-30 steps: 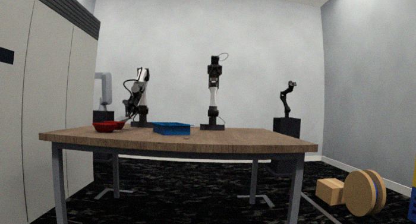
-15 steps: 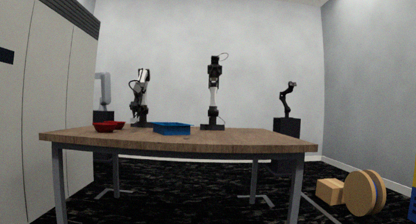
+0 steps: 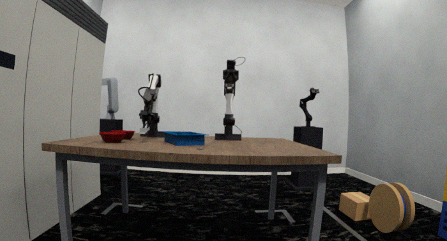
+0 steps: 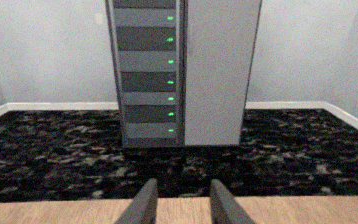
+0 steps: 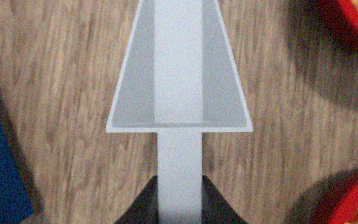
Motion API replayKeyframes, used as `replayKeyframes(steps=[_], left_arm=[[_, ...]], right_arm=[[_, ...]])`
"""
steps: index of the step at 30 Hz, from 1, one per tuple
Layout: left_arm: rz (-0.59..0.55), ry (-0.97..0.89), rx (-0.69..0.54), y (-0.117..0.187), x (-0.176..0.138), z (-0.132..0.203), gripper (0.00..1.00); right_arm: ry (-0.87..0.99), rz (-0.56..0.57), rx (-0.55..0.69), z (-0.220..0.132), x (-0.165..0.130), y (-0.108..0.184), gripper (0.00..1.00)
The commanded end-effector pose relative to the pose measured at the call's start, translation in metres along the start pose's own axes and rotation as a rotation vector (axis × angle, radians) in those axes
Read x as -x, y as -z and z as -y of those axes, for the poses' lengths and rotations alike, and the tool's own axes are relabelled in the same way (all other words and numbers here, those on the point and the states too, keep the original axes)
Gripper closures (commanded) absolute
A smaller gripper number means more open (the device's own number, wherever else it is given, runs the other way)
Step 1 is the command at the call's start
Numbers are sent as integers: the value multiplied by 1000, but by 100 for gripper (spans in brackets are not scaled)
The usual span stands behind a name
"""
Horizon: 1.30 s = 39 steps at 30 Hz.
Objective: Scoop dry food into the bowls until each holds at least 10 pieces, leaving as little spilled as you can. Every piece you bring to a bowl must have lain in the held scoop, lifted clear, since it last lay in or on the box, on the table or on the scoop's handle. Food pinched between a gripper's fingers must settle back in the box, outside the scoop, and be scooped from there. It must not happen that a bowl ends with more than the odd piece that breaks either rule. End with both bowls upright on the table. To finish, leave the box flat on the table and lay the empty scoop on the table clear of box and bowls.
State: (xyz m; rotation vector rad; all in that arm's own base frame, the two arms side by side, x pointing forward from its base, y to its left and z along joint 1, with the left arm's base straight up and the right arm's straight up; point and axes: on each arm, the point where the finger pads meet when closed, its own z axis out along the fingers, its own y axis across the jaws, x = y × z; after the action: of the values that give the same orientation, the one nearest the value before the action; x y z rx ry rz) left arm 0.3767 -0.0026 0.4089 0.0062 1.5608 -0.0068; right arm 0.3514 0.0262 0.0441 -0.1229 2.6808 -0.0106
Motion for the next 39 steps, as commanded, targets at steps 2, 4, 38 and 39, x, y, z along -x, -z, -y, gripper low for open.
replayKeyframes(steps=[2,4,38,39], left_arm=[[73,5,-2,4,28,0,73],[74,5,-2,4,28,0,73],[75,5,-2,4,29,0,73],[75,5,-2,4,29,0,73]], right_arm=[[-12,40,-9,2,12,4,100],[-5,37,-8,1,6,0,100],[-11,25,-5,0,-9,-30,100],[-7,13,-2,-1,-12,-33,100]])
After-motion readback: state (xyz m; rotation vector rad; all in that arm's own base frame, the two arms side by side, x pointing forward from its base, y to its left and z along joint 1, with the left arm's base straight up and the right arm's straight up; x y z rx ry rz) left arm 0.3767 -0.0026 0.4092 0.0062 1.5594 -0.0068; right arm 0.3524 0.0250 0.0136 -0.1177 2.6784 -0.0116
